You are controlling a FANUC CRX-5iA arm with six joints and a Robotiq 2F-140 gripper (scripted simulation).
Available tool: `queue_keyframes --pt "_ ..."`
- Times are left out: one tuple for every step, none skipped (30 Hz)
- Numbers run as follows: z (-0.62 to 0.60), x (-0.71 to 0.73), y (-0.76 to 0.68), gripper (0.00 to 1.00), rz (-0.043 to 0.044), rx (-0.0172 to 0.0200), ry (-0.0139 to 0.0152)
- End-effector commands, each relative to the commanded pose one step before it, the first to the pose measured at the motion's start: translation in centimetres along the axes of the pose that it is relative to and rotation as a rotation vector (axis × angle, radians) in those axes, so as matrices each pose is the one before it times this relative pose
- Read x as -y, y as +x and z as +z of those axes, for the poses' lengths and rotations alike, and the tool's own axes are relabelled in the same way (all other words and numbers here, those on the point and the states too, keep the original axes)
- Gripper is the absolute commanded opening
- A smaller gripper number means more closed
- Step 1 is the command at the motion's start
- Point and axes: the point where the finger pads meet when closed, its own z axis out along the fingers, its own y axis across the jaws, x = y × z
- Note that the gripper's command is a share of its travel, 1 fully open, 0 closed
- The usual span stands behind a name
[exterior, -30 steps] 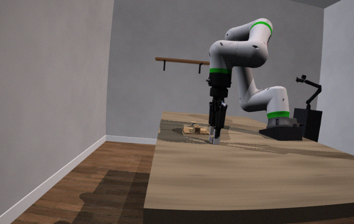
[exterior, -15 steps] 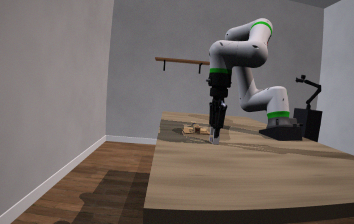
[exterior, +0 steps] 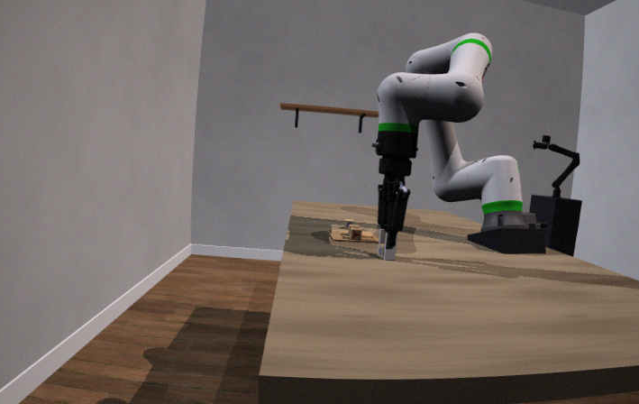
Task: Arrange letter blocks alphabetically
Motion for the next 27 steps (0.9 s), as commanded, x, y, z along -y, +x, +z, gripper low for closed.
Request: queue_keyframes --pt "-0.007 -0.007 -0.006 0.16 0.00006 0.00014 -0.00009" --pt "0.000 0.000 0.000 0.16 0.00000 0.00000 0.00000" --pt "0.000 0.000 0.000 0.16 0.00000 0.00000 0.00000" --pt "0.000 0.000 0.000 0.16 0.00000 0.00000 0.00000" --pt "0.000 0.000 0.000 0.16 0.00000 0.00000 0.00000" --pt "0.000 0.000 0.000 0.16 0.00000 0.00000 0.00000" --pt "0.000 0.000 0.000 0.16 0.00000 0.00000 0.00000" --pt "0.000 0.000 0.000 0.16 0.00000 0.00000 0.00000" --pt "0.000 0.000 0.000 0.16 0.00000 0.00000 0.00000" --pt "0.000 0.000 0.000 0.16 0.00000 0.00000 0.00000" --pt "0.000 0.000 0.000 0.16 0.00000 0.00000 0.00000" --pt "-0.007 0.000 0.000 0.16 0.00000 0.00000 0.00000" --pt "-0.044 0.000 0.000 0.16 0.00000 0.00000 0.00000" --pt "-0.109 0.000 0.000 0.16 0.00000 0.00000 0.00000" --pt "-0.194 0.000 0.000 0.16 0.00000 0.00000 0.00000" --pt "0.000 0.000 0.000 0.16 0.00000 0.00000 0.00000" --pt "0.000 0.000 0.000 0.16 0.00000 0.00000 0.00000" --pt "-0.289 0.000 0.000 0.16 0.00000 0.00000 0.00000" --pt "-0.389 0.000 0.000 0.16 0.00000 0.00000 0.00000" --pt "-0.485 0.000 0.000 0.16 0.00000 0.00000 0.00000" --pt "-0.574 0.000 0.000 0.16 0.00000 0.00000 0.00000" --pt "-0.651 0.000 0.000 0.16 0.00000 0.00000 0.00000" --pt "-0.712 0.000 0.000 0.16 0.00000 0.00000 0.00000" --pt "-0.755 0.000 0.000 0.16 0.00000 0.00000 0.00000" --pt "-0.777 0.000 0.001 0.16 0.00000 0.00000 0.00000" --pt "-0.777 0.000 -0.001 0.16 0.00000 0.00000 0.00000" --pt "-0.757 0.000 0.001 0.16 0.00000 0.00000 0.00000"
